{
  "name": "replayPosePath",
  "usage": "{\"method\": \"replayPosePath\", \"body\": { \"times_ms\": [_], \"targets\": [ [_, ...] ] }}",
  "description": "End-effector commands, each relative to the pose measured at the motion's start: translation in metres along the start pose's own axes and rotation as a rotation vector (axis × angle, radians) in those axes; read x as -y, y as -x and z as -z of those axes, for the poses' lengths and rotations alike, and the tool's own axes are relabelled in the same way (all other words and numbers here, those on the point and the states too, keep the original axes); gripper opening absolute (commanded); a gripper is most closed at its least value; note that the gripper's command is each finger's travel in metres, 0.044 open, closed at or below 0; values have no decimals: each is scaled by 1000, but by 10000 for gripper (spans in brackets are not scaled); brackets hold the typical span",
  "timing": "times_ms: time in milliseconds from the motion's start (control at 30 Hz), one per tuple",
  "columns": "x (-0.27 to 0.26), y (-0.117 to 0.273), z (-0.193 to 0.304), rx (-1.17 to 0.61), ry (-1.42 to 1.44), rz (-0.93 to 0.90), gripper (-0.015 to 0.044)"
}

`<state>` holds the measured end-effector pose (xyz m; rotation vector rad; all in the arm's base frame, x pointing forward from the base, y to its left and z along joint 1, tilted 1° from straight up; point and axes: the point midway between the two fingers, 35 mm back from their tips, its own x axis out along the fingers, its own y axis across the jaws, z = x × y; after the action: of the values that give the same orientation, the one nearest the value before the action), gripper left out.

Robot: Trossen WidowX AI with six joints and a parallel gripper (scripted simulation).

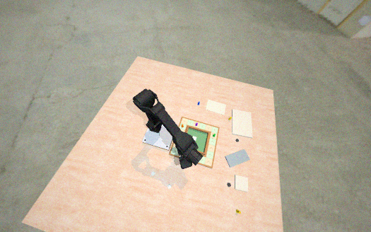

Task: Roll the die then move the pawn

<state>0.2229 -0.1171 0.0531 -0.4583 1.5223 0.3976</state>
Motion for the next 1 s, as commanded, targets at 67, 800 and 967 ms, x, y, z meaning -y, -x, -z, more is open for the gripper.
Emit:
{"method": "replayPosePath", "body": {
  "times_ms": [67, 800, 967],
  "targets": [
    [-1, -11, 0, 3, 4, -4, 200],
    [-1, -22, 0, 3, 4, -4, 0],
    [1, -9, -2, 3, 4, -4, 0]
  ]
}}
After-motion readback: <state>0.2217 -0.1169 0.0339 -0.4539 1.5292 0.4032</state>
